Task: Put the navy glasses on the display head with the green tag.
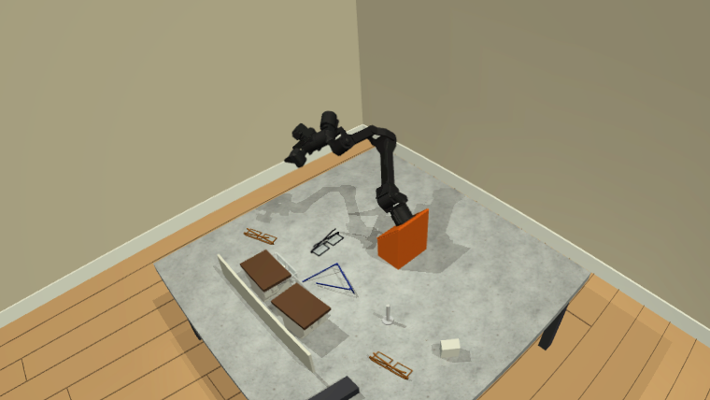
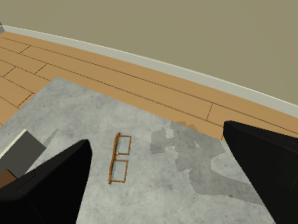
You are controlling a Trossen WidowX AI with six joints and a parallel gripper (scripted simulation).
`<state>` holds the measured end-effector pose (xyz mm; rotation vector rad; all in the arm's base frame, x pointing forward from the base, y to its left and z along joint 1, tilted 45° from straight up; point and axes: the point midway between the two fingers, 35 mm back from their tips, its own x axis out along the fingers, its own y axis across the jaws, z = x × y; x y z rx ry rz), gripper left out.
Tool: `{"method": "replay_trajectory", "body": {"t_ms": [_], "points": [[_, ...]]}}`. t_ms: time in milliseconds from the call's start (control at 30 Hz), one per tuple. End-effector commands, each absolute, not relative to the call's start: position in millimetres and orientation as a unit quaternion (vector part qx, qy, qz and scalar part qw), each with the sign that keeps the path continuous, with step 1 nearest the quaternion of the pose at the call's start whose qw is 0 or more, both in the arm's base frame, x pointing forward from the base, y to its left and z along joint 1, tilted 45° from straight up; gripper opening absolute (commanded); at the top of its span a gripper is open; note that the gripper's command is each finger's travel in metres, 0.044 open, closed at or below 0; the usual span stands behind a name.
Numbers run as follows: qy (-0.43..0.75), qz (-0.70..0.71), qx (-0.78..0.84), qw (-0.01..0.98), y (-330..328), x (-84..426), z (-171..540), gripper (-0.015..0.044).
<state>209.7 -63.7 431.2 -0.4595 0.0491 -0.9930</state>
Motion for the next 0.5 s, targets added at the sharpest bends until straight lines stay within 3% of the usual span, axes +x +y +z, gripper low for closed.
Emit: {"method": "replay_trajectory", "body": {"t_ms": [0, 233, 467], "points": [[0.023, -0.472, -0.218, 0.854, -63.7, 209.7, 431.2, 0.0426], [0.023, -0.472, -0.218, 0.854, -63.7, 209.7, 431.2, 0.044], [0.086, -0.423, -0.364, 0.826, -45.0, 262.1, 410.0, 0.0256]]}}
